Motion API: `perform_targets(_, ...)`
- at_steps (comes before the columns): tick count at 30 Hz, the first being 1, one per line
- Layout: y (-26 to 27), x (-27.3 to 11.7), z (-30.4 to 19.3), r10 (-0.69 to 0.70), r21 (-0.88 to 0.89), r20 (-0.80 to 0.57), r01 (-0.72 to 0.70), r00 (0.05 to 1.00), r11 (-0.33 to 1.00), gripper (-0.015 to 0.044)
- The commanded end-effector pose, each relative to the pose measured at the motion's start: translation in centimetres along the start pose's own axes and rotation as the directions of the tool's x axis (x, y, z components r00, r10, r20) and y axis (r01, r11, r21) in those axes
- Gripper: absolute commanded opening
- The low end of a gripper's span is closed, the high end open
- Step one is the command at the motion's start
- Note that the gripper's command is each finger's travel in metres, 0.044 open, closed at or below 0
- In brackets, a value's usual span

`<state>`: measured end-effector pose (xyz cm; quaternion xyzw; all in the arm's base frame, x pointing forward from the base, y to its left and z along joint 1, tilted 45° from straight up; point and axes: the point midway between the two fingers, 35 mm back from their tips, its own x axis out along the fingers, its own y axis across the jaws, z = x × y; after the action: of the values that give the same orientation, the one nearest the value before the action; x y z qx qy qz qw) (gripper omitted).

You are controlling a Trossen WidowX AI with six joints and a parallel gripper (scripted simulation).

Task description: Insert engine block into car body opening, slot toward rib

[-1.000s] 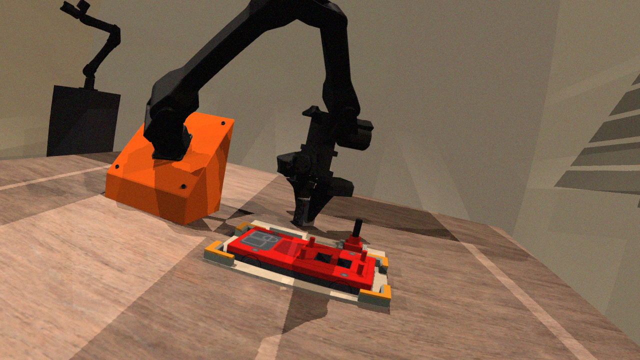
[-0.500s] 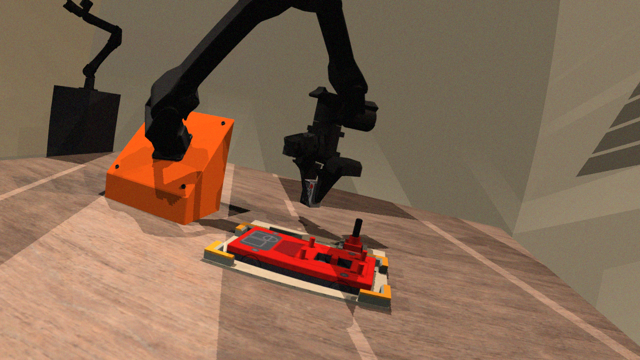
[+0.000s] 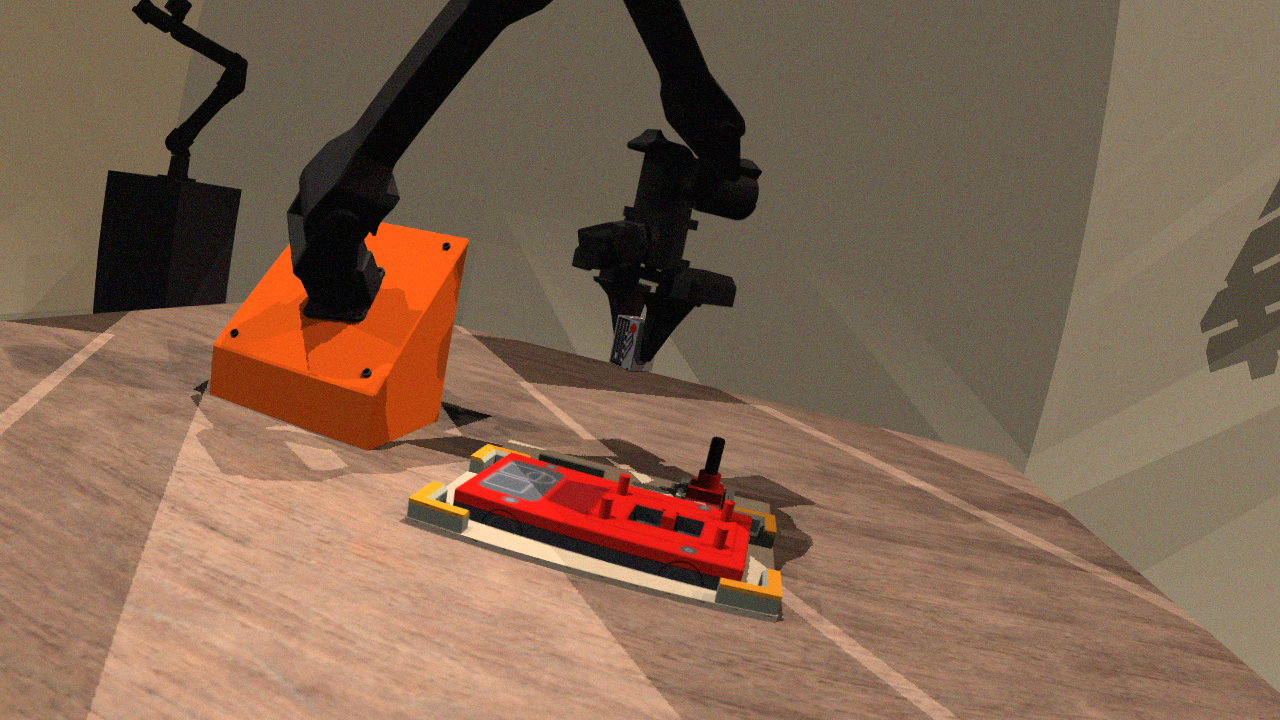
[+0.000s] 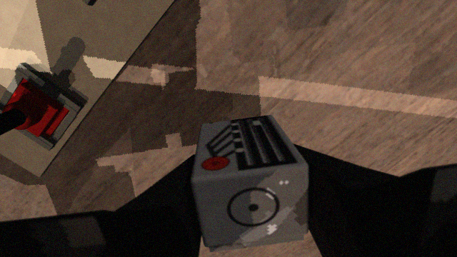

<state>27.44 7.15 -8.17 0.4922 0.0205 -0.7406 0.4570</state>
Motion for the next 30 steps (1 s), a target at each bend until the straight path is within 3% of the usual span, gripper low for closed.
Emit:
perform_targets(1,0.0,-1.6,-0.2,-0.005,0.007,-0.018,0.005,1.000,1.000,0.0000)
perform_targets(11,-0.2,-4.7,0.2,-0.016,0.005,-0.024,0.016,1.000,1.000,0.0000)
perform_targets(17,-0.3,-4.3,0.2,-0.009,-0.019,-0.014,0.009,1.000,1.000,0.0000)
perform_targets(30,-0.3,-3.6,0.2,0.001,-0.409,0.002,-0.001,1.000,0.912,0.0000)
